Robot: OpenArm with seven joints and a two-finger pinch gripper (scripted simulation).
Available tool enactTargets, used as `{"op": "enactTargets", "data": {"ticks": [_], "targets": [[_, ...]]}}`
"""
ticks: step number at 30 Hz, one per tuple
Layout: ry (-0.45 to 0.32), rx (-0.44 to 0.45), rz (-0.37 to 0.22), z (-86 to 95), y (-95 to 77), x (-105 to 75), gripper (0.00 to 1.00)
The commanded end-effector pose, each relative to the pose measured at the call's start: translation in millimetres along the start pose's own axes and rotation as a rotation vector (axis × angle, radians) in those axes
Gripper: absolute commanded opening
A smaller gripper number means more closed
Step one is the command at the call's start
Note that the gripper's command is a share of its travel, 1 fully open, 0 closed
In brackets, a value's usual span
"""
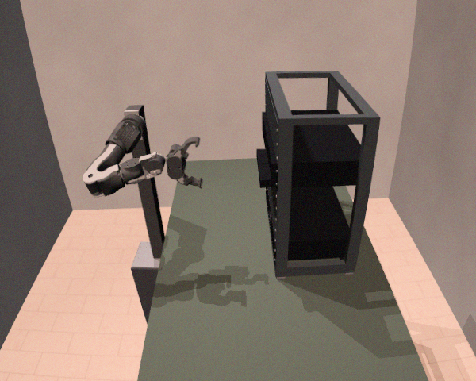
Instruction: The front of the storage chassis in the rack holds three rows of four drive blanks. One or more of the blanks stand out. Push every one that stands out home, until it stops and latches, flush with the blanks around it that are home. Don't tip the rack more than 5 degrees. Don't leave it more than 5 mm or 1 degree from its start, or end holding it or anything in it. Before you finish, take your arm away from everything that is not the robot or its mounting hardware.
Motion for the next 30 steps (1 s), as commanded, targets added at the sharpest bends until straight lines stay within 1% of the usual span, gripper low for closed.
{"op": "enactTargets", "data": {"ticks": [1,8,10,25,27,30], "targets": [[-0.010,0.005,-0.004,2.1,-1.4,3.4,1.00],[-0.010,0.005,-0.003,6.3,-9.6,28.4,1.00],[-0.010,0.005,-0.003,6.3,-9.6,28.4,1.00],[-0.017,0.005,-0.008,18.4,-30.7,87.0,1.00],[-0.017,0.005,-0.008,18.4,-30.7,87.0,1.00],[-0.011,0.006,-0.008,18.2,-34.4,97.7,1.00]]}}
Point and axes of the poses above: the point where the finger pads meet when closed, its own x axis out along the fingers, its own z axis across the jaws, y = z × x, the point moved 5 cm from there along -x, back along the fingers, and after that the axes turned 2 degrees about x, right-handed, at the moved point
